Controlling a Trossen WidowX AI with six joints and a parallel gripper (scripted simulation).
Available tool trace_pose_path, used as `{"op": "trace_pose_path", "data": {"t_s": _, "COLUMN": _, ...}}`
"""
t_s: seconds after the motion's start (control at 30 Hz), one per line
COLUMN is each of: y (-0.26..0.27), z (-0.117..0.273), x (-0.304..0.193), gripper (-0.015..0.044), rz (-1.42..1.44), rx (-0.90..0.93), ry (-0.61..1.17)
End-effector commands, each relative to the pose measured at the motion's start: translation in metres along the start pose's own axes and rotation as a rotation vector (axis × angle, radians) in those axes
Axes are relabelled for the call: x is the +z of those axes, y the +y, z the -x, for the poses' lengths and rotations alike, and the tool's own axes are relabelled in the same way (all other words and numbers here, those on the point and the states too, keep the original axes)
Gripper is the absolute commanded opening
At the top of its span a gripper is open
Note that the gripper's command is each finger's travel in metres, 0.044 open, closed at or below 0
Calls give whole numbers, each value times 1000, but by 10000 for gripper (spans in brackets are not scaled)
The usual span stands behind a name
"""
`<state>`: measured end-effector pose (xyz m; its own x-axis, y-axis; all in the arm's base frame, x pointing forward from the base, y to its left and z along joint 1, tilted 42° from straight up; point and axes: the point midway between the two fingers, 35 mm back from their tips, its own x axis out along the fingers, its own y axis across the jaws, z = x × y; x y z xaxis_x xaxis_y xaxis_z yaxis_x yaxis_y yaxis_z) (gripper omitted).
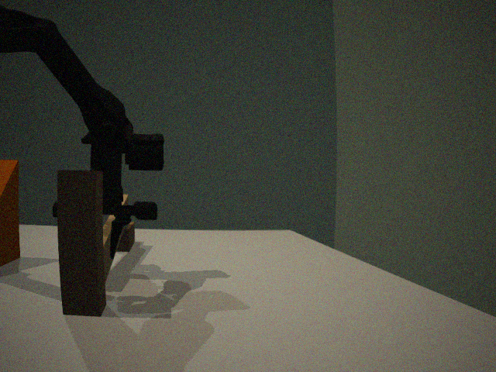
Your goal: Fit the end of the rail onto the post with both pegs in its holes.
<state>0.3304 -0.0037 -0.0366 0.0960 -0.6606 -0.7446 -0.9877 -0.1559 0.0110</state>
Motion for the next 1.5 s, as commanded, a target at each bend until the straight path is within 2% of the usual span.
{"op": "trace_pose_path", "data": {"t_s": 0.0, "y": 0, "z": 3, "x": 0, "gripper": 0, "rz": 2, "rx": 0, "ry": 2}}
{"op": "trace_pose_path", "data": {"t_s": 1.47, "y": -3, "z": 25, "x": 1, "gripper": 0, "rz": 2, "rx": -1, "ry": 1}}
